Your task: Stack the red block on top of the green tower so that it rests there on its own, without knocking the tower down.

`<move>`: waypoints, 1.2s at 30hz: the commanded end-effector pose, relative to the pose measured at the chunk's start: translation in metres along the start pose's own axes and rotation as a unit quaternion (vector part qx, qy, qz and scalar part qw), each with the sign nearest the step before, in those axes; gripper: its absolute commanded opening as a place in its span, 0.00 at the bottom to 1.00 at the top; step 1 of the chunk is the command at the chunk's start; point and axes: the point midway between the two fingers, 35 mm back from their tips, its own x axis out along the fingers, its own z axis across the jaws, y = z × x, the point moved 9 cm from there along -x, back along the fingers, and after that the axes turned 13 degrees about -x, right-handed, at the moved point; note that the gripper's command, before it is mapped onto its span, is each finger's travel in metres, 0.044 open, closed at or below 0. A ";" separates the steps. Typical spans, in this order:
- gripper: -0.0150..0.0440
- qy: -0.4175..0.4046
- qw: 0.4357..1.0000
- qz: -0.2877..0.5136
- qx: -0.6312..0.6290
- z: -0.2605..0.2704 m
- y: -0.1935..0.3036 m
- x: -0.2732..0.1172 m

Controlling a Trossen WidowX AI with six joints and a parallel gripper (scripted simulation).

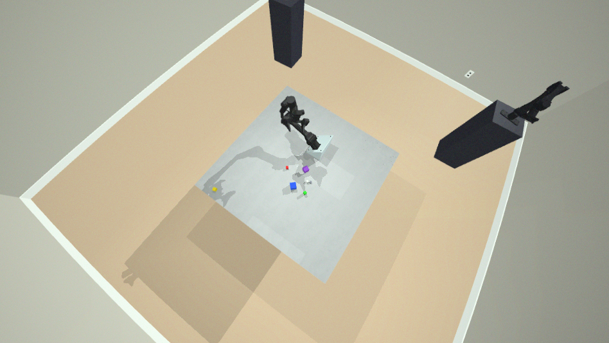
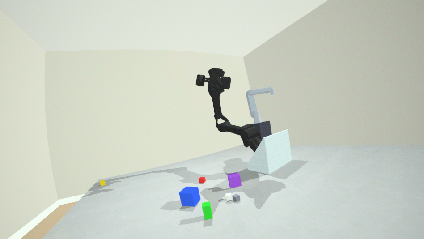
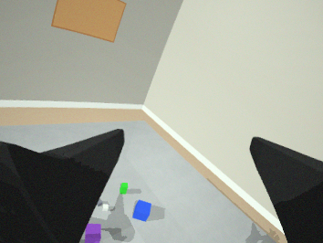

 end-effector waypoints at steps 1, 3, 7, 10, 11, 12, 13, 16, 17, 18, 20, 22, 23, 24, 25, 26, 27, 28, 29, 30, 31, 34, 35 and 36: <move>1.00 -0.008 0.997 0.076 0.005 0.002 0.005 0.032; 1.00 -0.012 0.994 0.108 0.008 0.003 0.009 0.046; 1.00 -0.024 0.985 0.173 0.014 0.005 0.020 0.073; 1.00 -0.035 0.975 0.220 0.019 0.007 0.031 0.092; 1.00 -0.039 0.971 0.235 0.021 0.007 0.036 0.099; 1.00 -0.043 0.967 0.251 0.023 0.008 0.040 0.105; 1.00 -0.047 0.962 0.266 0.025 0.009 0.045 0.111; 1.00 -0.061 0.948 0.311 0.032 0.011 0.061 0.128; 1.00 -0.066 0.942 0.326 0.034 0.013 0.067 0.134; 1.00 -0.071 0.937 0.341 0.037 0.014 0.073 0.139; 1.00 -0.082 0.925 0.369 0.043 0.016 0.085 0.149; 1.00 -0.093 0.912 0.397 0.049 0.019 0.098 0.159; 1.00 -0.099 0.905 0.410 0.052 0.020 0.105 0.163; 1.00 -0.105 0.898 0.424 0.055 0.022 0.112 0.167; 1.00 -0.112 0.892 0.434 0.057 0.023 0.119 0.170; 1.00 -0.119 0.886 0.444 0.060 0.023 0.125 0.173; 1.00 -0.127 0.880 0.454 0.063 0.024 0.132 0.176; 1.00 -0.135 0.874 0.463 0.065 0.025 0.139 0.178; 1.00 -0.142 0.867 0.472 0.068 0.027 0.146 0.180; 1.00 -0.150 0.860 0.482 0.072 0.028 0.153 0.183; 1.00 -0.157 0.853 0.492 0.075 0.029 0.160 0.185; 1.00 -0.177 0.833 0.518 0.085 0.033 0.180 0.189; 1.00 -0.181 0.826 0.527 0.089 0.035 0.186 0.191; 1.00 -0.186 0.817 0.538 0.093 0.036 0.193 0.192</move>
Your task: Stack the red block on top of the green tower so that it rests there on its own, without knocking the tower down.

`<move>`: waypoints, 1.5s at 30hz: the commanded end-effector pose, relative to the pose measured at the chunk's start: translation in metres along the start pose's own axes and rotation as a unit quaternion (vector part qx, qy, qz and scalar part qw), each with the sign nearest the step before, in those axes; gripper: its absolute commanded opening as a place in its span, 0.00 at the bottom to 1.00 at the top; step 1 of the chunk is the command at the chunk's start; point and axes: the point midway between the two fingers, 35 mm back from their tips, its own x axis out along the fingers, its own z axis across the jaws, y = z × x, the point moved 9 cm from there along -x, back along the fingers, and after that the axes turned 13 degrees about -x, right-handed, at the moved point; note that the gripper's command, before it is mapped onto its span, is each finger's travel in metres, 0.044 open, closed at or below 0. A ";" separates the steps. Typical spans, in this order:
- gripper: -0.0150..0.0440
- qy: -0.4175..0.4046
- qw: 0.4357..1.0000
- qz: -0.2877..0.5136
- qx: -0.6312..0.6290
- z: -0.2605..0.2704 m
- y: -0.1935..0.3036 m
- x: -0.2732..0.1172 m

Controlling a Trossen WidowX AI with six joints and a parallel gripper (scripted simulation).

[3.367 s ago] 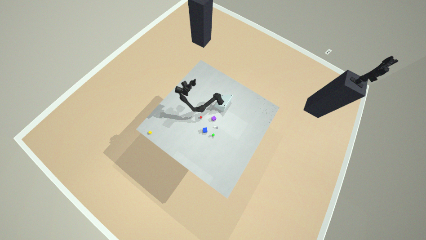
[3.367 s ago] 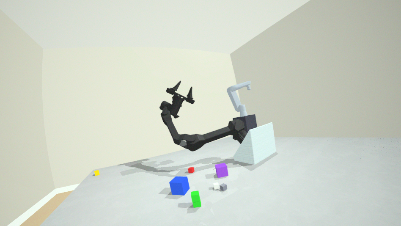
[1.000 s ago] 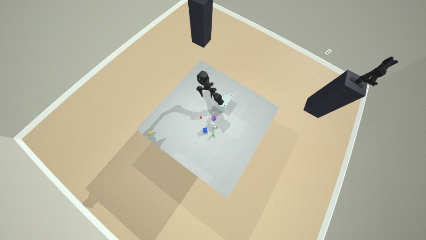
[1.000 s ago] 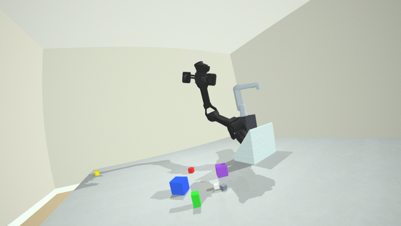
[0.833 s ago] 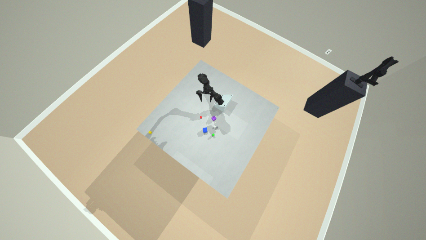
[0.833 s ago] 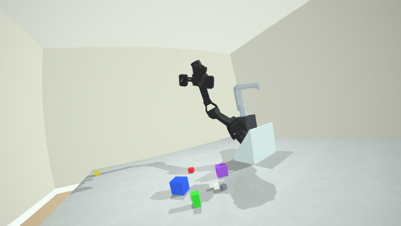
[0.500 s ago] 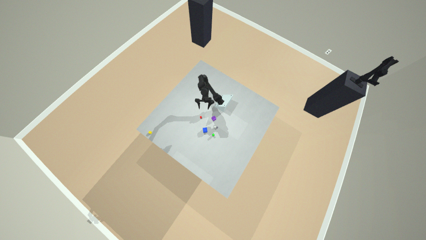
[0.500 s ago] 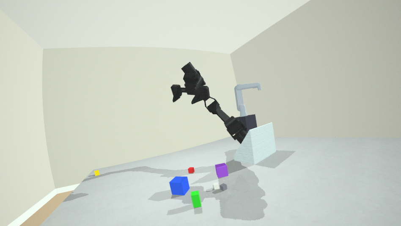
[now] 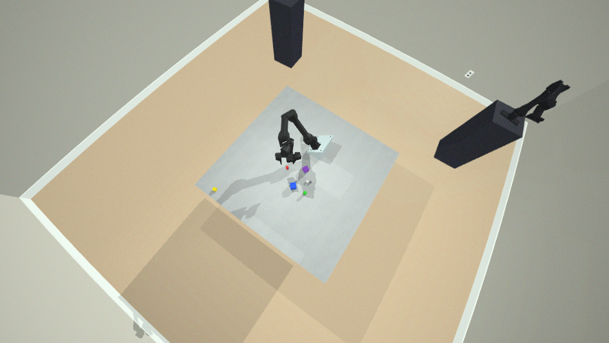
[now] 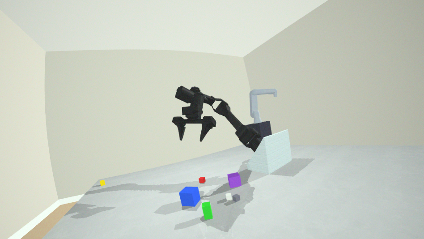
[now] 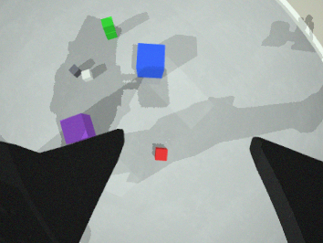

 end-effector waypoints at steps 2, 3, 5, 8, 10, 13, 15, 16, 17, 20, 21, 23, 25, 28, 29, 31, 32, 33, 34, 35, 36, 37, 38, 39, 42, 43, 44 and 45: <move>1.00 -0.044 0.997 0.069 0.008 -0.002 0.012 0.041; 1.00 -0.052 0.995 0.082 0.011 -0.003 0.015 0.048; 1.00 -0.067 0.992 0.107 0.017 -0.003 0.021 0.062; 1.00 -0.091 0.985 0.143 0.026 -0.002 0.032 0.084; 1.00 -0.107 0.980 0.166 0.031 0.001 0.036 0.098; 1.00 -0.119 0.975 0.183 0.034 0.003 0.039 0.109; 1.00 -0.119 0.975 0.183 0.034 0.003 0.039 0.109; 1.00 -0.119 0.975 0.183 0.034 0.003 0.039 0.109; 1.00 -0.119 0.975 0.183 0.034 0.003 0.039 0.109; 1.00 -0.120 0.975 0.182 0.034 0.004 0.037 0.103; 1.00 -0.120 0.975 0.182 0.034 0.004 0.037 0.104; 1.00 -0.120 0.975 0.182 0.034 0.006 0.039 0.110; 1.00 -0.120 0.975 0.182 0.034 0.009 0.042 0.118; 1.00 -0.119 0.975 0.183 0.034 0.015 0.050 0.135; 1.00 -0.119 0.975 0.183 0.034 0.016 0.051 0.139; 1.00 -0.119 0.975 0.183 0.034 0.017 0.052 0.140; 1.00 -0.119 0.975 0.183 0.034 0.017 0.052 0.140; 1.00 -0.119 0.975 0.183 0.034 0.017 0.052 0.140; 1.00 -0.119 0.975 0.183 0.034 0.016 0.052 0.140; 1.00 -0.119 0.975 0.183 0.034 0.017 0.052 0.140; 1.00 -0.119 0.975 0.183 0.034 0.017 0.052 0.141; 1.00 -0.119 0.975 0.183 0.034 0.017 0.052 0.141; 1.00 -0.119 0.975 0.183 0.034 0.017 0.053 0.142; 1.00 -0.119 0.975 0.183 0.034 0.017 0.053 0.144; 1.00 -0.119 0.975 0.183 0.034 0.018 0.055 0.148; 1.00 -0.119 0.975 0.183 0.034 0.019 0.055 0.150; 1.00 -0.119 0.975 0.183 0.034 0.019 0.056 0.151; 1.00 -0.119 0.975 0.183 0.034 0.020 0.056 0.153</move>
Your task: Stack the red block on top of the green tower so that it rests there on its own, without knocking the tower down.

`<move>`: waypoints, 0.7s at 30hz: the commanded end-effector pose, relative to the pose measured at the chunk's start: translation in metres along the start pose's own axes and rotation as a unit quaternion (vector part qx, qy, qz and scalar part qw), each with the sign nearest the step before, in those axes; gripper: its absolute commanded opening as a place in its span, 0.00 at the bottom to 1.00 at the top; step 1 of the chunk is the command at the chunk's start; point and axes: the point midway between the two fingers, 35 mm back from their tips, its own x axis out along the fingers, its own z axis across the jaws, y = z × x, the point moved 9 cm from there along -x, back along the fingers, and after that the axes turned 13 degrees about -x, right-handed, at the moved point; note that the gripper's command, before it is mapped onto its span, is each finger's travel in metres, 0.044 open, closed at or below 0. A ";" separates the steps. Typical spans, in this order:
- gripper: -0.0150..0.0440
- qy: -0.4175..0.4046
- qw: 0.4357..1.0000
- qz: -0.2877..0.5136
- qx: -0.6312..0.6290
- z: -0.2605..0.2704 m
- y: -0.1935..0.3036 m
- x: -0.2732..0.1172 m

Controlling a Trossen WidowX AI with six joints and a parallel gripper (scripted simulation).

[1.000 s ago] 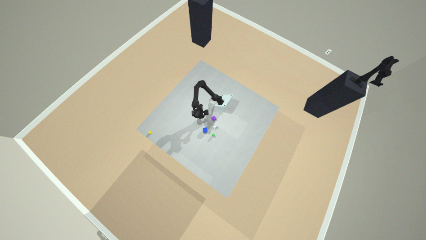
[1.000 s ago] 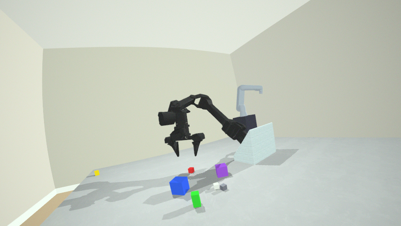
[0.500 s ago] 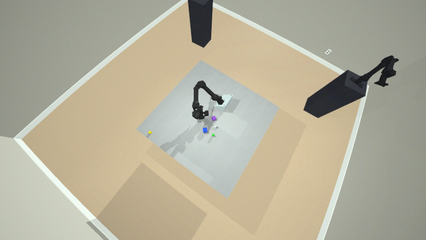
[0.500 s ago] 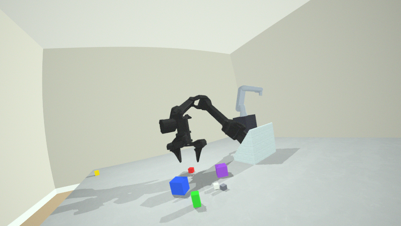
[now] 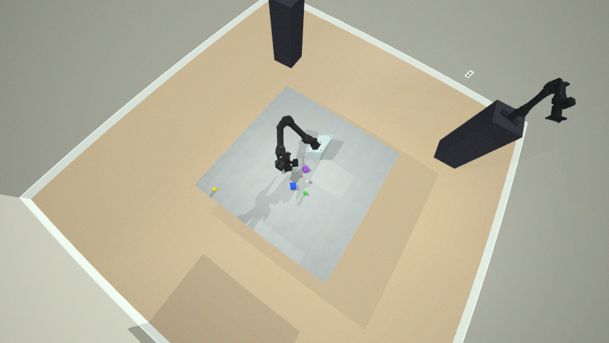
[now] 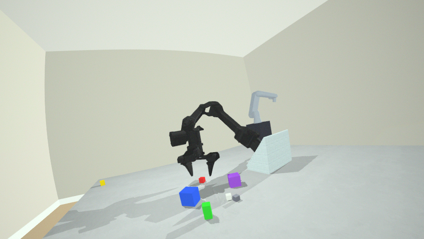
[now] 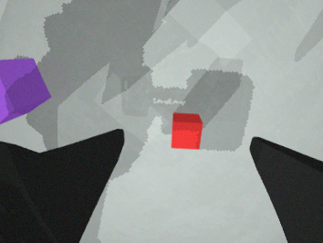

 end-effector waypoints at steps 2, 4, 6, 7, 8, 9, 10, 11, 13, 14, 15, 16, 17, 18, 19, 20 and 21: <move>1.00 0.000 1.000 0.003 -0.003 0.001 0.000 0.010; 1.00 0.000 1.000 0.003 -0.003 0.001 0.000 0.013; 1.00 0.000 1.000 0.003 -0.003 0.001 0.001 0.017; 1.00 0.000 1.000 0.003 -0.003 0.001 0.001 0.018; 1.00 0.000 1.000 0.003 -0.003 0.001 0.001 0.020; 1.00 0.000 1.000 0.003 -0.003 0.001 0.001 0.021; 1.00 0.000 1.000 0.003 -0.003 0.001 0.001 0.022; 1.00 0.000 1.000 0.003 -0.003 0.001 0.001 0.022; 1.00 0.000 1.000 0.003 -0.003 0.001 0.001 0.022; 1.00 0.000 1.000 0.003 -0.003 0.001 0.001 0.022; 1.00 0.000 1.000 0.003 -0.003 0.001 0.001 0.022; 1.00 0.000 1.000 0.003 -0.003 0.001 0.001 0.022; 1.00 0.000 1.000 0.003 -0.003 0.001 0.001 0.022; 1.00 0.000 1.000 0.003 -0.003 0.001 0.001 0.022; 1.00 0.000 1.000 0.003 -0.003 0.001 0.001 0.022; 1.00 0.000 1.000 0.003 -0.003 0.001 0.001 0.022; 1.00 0.000 1.000 0.003 -0.003 0.001 0.001 0.022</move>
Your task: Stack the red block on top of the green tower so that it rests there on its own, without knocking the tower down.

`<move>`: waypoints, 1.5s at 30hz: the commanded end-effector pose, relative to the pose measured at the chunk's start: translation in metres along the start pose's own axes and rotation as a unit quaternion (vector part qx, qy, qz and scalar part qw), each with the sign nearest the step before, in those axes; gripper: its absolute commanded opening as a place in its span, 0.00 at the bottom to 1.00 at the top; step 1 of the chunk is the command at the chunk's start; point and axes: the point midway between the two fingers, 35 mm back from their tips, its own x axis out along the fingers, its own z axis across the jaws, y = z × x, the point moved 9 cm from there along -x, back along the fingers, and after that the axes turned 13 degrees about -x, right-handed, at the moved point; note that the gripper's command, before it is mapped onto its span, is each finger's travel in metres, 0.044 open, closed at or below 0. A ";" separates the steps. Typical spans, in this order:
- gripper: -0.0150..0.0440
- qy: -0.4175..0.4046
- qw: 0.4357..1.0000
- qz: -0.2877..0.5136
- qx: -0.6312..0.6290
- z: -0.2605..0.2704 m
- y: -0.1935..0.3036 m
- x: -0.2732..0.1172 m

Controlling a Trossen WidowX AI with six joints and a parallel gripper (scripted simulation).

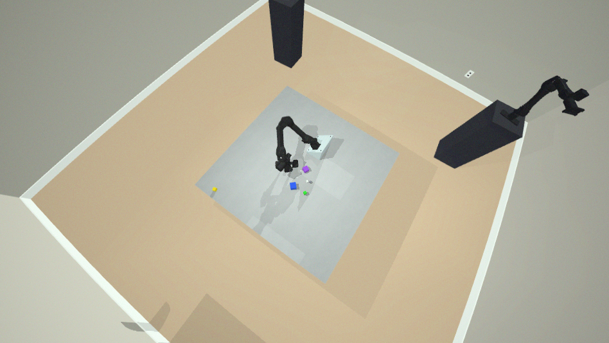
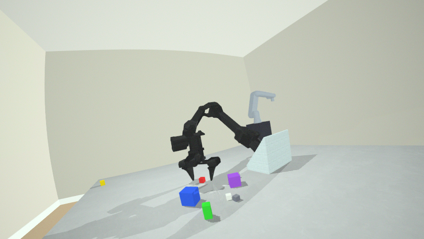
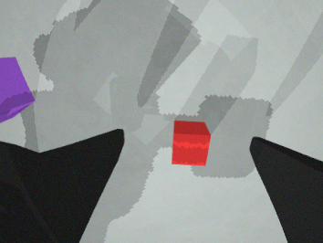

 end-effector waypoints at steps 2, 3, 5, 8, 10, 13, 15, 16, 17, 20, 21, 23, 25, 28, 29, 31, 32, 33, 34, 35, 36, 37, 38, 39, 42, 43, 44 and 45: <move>1.00 0.001 1.000 0.001 -0.002 0.000 0.000 0.001; 1.00 0.001 1.000 0.001 -0.002 0.000 0.000 0.001; 1.00 0.001 1.000 0.001 -0.002 0.000 0.000 0.001; 0.91 0.001 1.000 0.001 -0.002 0.000 0.000 0.000; 0.82 0.001 1.000 0.001 -0.002 0.000 0.000 0.000; 0.69 0.001 1.000 0.001 -0.002 0.000 0.000 0.000; 0.60 0.001 1.000 0.001 -0.002 0.000 0.000 0.000; 0.56 0.001 1.000 0.001 -0.002 0.000 0.000 0.000; 0.51 0.001 1.000 0.001 -0.002 0.000 0.000 0.000; 0.38 0.001 1.000 0.001 -0.002 0.000 0.000 0.000; 0.33 0.001 1.000 0.001 -0.002 0.000 0.000 0.000; 0.31 0.001 1.000 0.001 -0.002 0.000 0.000 0.000; 0.29 0.001 1.000 0.001 -0.002 0.000 0.000 0.000; 0.25 0.001 1.000 0.001 -0.002 0.000 0.000 0.000; 0.25 0.001 1.000 0.001 -0.002 0.000 0.000 0.000; 0.25 0.001 1.000 0.001 -0.002 0.000 0.000 -0.002; 0.25 0.001 1.000 0.001 -0.002 0.000 0.000 -0.005; 0.25 0.001 1.000 0.001 -0.002 0.000 0.000 -0.008; 0.25 0.001 1.000 0.001 -0.002 0.000 -0.001 -0.012; 0.25 0.001 1.000 0.001 -0.002 0.000 -0.001 -0.016; 0.25 0.000 1.000 0.001 -0.002 0.000 -0.001 -0.021; 0.25 0.000 1.000 0.000 -0.002 0.000 -0.001 -0.026; 0.25 0.000 1.000 0.000 -0.002 0.000 -0.001 -0.031; 0.25 0.000 1.000 0.000 -0.002 0.000 -0.001 -0.036; 0.25 0.000 1.000 0.000 -0.002 0.000 -0.001 -0.051; 0.25 0.000 1.000 0.000 -0.002 0.000 -0.001 -0.056; 0.25 0.000 1.000 0.000 -0.002 0.000 -0.001 -0.060; 0.25 0.000 1.000 0.000 -0.002 0.000 -0.001 -0.065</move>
